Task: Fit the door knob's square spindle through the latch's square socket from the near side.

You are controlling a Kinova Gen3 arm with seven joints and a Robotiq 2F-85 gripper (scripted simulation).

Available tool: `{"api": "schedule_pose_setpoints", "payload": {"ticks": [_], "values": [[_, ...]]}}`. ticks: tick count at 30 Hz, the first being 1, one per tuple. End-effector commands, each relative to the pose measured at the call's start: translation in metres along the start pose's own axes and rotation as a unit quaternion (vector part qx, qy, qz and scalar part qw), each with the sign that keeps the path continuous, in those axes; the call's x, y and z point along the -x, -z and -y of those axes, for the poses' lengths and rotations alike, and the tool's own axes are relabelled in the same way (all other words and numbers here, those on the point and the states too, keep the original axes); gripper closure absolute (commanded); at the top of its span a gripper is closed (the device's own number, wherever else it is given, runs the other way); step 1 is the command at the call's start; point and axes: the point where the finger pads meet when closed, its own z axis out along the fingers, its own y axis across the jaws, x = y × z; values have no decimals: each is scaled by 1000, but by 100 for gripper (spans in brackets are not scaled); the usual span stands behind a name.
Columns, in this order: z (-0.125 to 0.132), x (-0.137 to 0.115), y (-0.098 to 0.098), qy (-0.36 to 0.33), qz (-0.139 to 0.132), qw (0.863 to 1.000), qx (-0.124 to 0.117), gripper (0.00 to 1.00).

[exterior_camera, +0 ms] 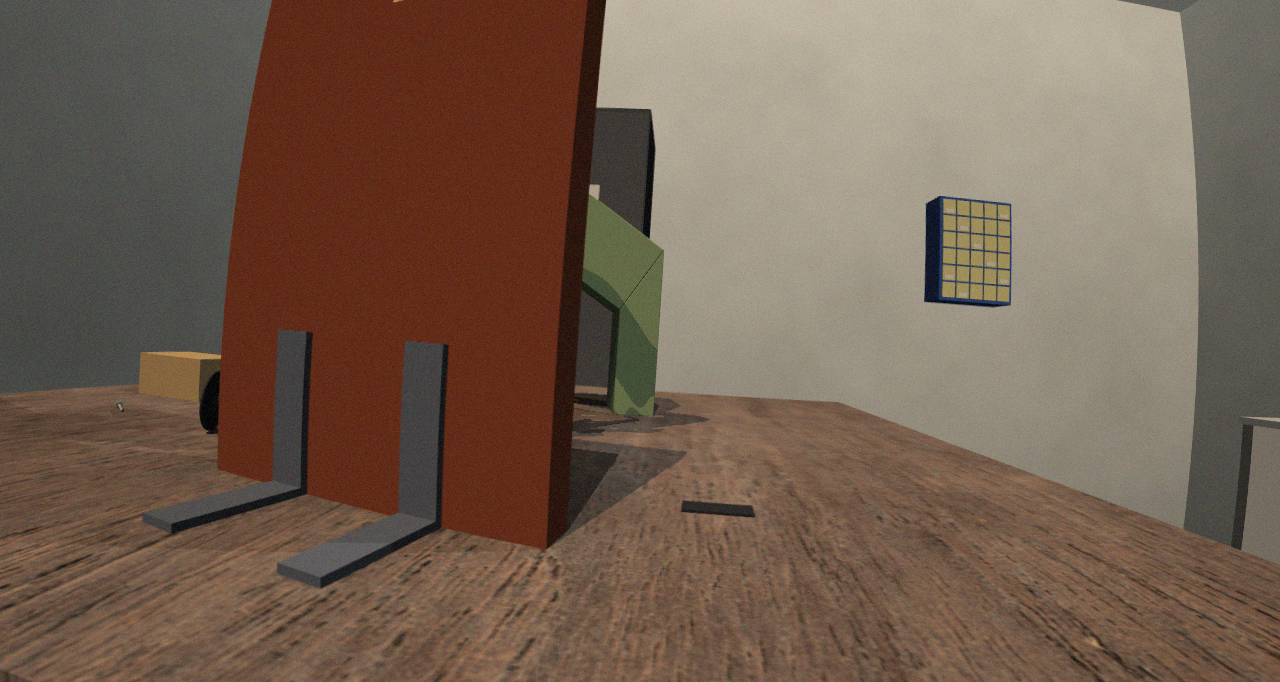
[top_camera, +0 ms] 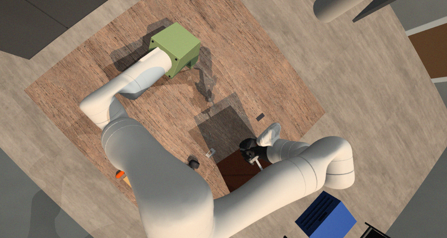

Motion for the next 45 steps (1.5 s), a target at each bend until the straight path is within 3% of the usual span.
{"api": "schedule_pose_setpoints", "payload": {"ticks": [1,45], "values": [[2,5,0,3,3,1000,-4,37],[3,11,-1,4,2,1000,-6,37]]}}
